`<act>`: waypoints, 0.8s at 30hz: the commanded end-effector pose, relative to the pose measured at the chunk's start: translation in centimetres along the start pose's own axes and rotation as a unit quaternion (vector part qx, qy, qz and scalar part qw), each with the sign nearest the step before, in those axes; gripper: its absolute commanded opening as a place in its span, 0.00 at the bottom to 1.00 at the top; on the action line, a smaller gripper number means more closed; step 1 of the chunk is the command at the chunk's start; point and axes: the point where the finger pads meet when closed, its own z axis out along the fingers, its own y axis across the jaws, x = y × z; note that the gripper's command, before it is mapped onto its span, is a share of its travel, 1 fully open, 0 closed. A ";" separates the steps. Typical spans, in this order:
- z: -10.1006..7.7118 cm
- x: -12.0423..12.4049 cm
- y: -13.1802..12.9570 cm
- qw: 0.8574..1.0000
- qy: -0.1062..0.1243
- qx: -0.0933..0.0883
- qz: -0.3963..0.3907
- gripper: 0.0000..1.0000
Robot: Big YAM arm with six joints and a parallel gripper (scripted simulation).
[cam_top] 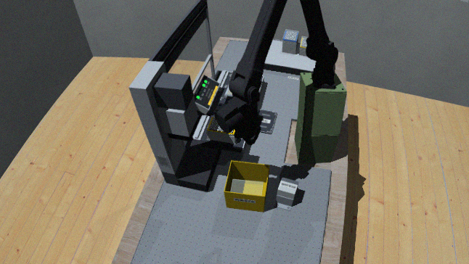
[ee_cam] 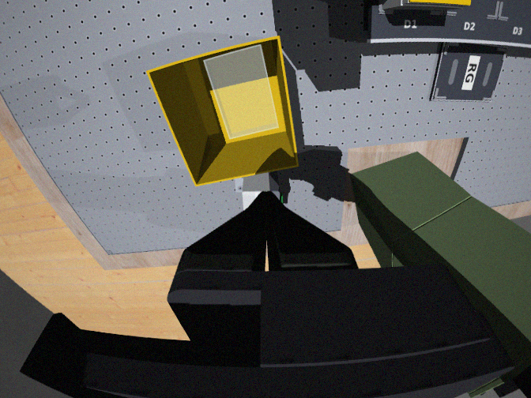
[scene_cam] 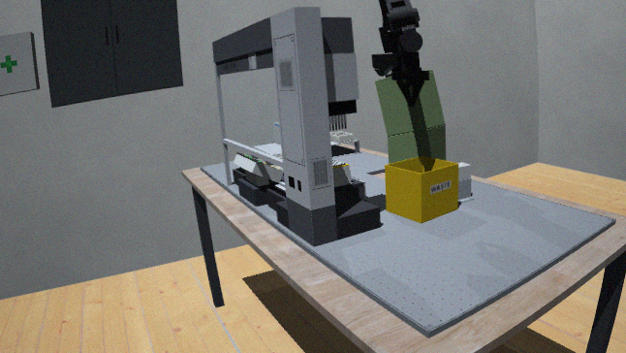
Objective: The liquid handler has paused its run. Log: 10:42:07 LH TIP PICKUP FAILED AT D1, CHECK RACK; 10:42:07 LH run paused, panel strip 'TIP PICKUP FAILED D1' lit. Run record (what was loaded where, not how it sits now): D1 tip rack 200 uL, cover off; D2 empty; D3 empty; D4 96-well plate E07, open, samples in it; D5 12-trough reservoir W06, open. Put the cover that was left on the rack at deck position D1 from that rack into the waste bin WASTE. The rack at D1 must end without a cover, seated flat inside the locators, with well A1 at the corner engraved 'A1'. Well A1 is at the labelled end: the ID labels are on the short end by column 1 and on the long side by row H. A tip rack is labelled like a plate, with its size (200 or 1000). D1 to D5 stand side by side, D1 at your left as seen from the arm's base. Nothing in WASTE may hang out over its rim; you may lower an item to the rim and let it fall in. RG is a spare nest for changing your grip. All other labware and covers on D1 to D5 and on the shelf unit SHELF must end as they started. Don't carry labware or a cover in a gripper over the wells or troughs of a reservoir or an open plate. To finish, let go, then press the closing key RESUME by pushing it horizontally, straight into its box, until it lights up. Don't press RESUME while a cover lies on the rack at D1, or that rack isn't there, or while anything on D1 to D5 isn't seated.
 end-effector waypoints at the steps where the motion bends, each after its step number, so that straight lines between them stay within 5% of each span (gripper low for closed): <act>1: -2.1 -1.7 -0.3 0.999 -0.016 -0.031 0.000 0.00; 5: -2.0 -1.8 -1.4 0.999 -0.016 -0.031 0.000 0.00; 6: -3.4 -2.3 1.0 0.998 -0.028 -0.051 -0.009 0.00; 9: -3.4 -2.3 1.0 0.998 -0.028 -0.051 -0.009 0.00; 11: -2.3 -1.6 -0.9 0.999 -0.017 -0.031 -0.006 0.00; 24: -1.7 -2.5 -7.0 0.999 -0.016 -0.029 0.006 0.00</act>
